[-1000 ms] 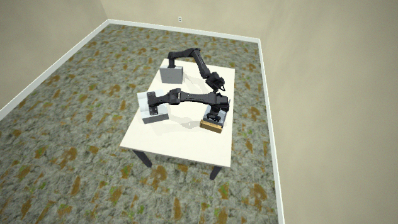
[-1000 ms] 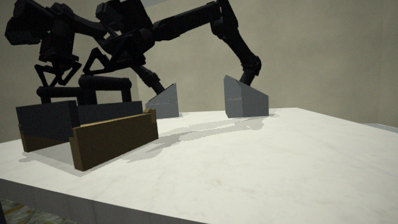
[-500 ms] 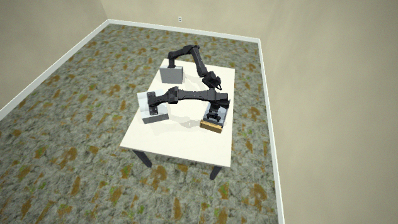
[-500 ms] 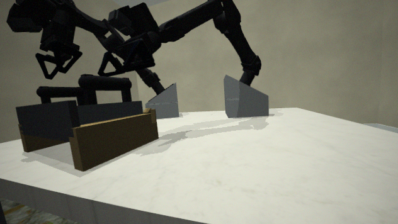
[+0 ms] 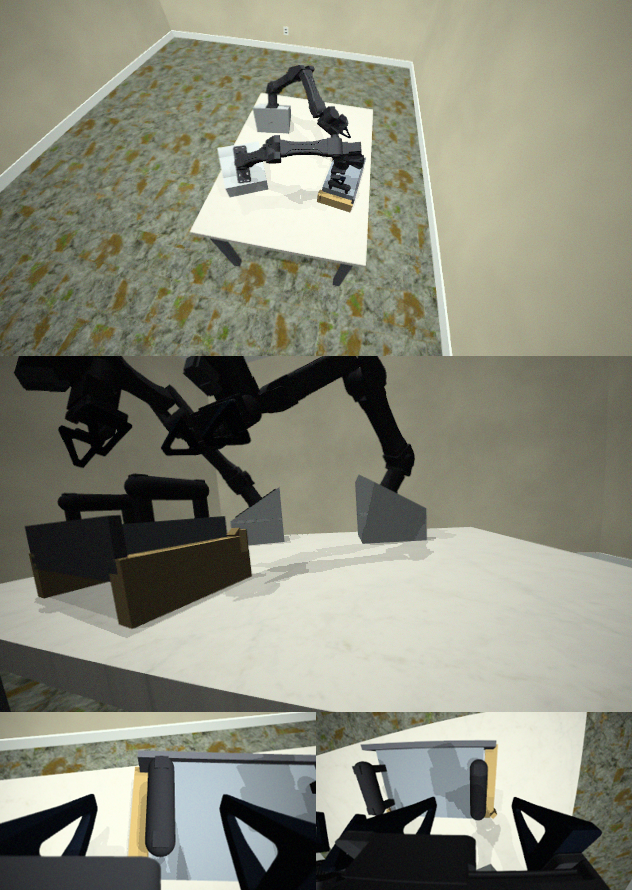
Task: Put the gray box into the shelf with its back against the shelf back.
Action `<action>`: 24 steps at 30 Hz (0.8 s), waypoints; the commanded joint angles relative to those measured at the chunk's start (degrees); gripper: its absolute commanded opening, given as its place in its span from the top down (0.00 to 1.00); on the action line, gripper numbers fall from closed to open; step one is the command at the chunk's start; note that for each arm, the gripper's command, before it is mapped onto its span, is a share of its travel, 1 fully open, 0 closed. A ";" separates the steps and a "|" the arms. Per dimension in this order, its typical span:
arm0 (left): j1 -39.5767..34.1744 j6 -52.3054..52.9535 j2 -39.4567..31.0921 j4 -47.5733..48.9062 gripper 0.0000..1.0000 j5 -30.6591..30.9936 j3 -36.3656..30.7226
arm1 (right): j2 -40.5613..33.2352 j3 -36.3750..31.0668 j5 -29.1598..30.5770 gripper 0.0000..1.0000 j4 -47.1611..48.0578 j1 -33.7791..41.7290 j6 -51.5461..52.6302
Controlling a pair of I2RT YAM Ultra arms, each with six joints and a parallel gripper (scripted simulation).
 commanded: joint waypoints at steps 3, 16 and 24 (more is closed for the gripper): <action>-1.39 0.60 -2.15 2.00 0.00 -0.14 0.19 | -2.67 0.59 0.24 0.00 0.02 1.20 -0.43; -1.34 -0.53 -2.23 0.24 0.00 -0.39 2.24 | -0.48 1.81 0.33 0.00 -0.48 1.23 -0.12; -1.30 0.48 -0.27 -1.20 0.00 0.09 3.23 | 0.15 1.84 0.33 0.00 -0.57 1.24 -0.15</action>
